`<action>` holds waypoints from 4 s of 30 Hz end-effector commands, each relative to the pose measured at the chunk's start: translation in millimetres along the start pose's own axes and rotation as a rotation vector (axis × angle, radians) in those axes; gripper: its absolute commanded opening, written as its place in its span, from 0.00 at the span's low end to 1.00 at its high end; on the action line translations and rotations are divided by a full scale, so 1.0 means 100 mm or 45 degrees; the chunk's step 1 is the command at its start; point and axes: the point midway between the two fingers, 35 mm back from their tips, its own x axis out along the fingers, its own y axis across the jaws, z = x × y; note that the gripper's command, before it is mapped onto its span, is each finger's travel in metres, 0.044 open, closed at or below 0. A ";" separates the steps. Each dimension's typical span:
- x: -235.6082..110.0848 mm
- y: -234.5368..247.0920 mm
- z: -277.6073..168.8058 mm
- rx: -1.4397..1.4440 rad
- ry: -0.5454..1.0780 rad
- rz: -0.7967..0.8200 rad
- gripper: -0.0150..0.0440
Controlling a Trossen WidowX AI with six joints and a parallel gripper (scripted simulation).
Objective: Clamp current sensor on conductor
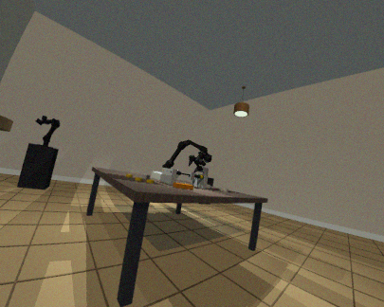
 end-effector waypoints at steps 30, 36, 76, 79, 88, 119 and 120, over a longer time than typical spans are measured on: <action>0.06 -0.74 0.46 -1.778 -0.526 0.641 1.00; 0.06 -0.74 0.46 -1.778 -0.526 0.641 1.00; 0.06 -0.74 0.46 -1.778 -0.526 0.641 1.00; 0.06 -0.74 0.46 -1.778 -0.526 0.641 1.00; 0.06 -0.74 0.46 -1.778 -0.526 0.641 1.00; 0.06 -0.74 0.46 -1.778 -0.526 0.641 1.00; 0.06 -0.74 0.46 -1.778 -0.526 0.641 1.00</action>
